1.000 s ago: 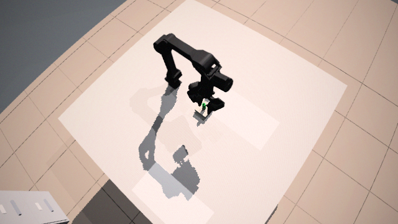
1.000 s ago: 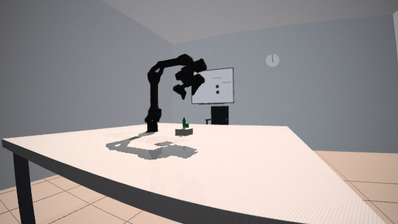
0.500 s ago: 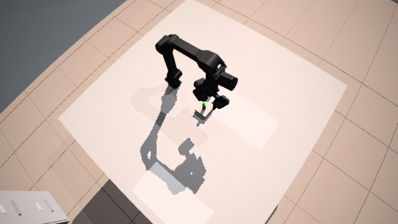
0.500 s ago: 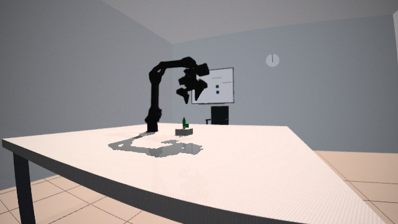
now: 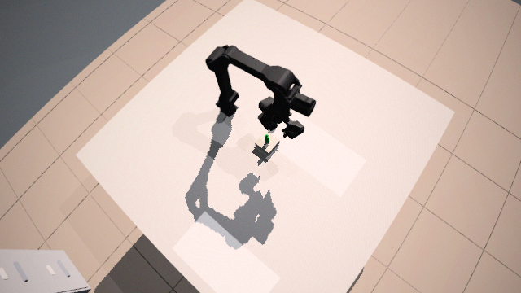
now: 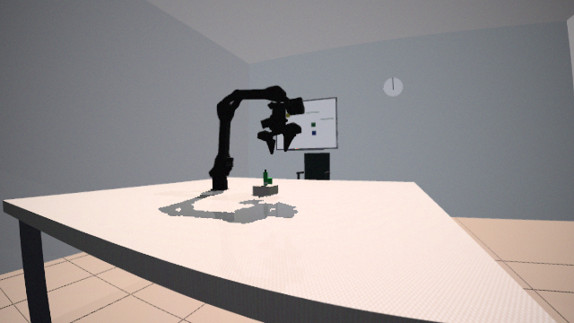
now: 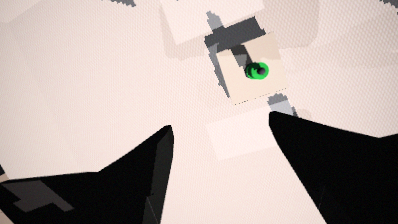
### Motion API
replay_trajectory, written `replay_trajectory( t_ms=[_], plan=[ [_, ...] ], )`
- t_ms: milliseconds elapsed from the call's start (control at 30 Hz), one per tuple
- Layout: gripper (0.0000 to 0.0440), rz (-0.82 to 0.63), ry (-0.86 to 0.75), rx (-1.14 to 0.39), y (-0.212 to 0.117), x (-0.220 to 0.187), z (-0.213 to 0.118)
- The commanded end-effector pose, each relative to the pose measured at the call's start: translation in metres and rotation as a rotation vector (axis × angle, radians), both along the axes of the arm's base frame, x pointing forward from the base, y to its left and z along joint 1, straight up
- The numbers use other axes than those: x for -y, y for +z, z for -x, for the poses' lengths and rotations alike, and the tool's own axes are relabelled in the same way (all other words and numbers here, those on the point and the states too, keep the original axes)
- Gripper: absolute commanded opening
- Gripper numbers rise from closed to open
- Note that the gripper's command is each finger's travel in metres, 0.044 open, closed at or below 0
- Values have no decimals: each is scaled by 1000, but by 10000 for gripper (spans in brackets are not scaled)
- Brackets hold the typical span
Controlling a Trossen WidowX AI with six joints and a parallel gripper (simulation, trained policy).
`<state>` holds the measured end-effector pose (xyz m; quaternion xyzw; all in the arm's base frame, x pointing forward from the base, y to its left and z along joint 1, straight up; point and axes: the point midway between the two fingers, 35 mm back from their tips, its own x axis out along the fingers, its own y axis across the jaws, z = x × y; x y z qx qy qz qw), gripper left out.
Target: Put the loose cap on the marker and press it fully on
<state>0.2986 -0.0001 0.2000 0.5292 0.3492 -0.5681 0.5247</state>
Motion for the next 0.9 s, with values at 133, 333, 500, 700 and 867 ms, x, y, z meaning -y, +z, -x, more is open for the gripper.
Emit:
replay_trajectory(
  t_ms=[133,333,500,700,867],
  plan=[
    [321,-47,0,-54,-11,-15,6],
    [322,-80,4,-93,-18,-26,13],
    [322,-105,7,-128,-24,-34,19],
    [322,-133,11,-170,-31,-43,27],
    [322,-153,15,-204,-37,-50,34]
  ],
)
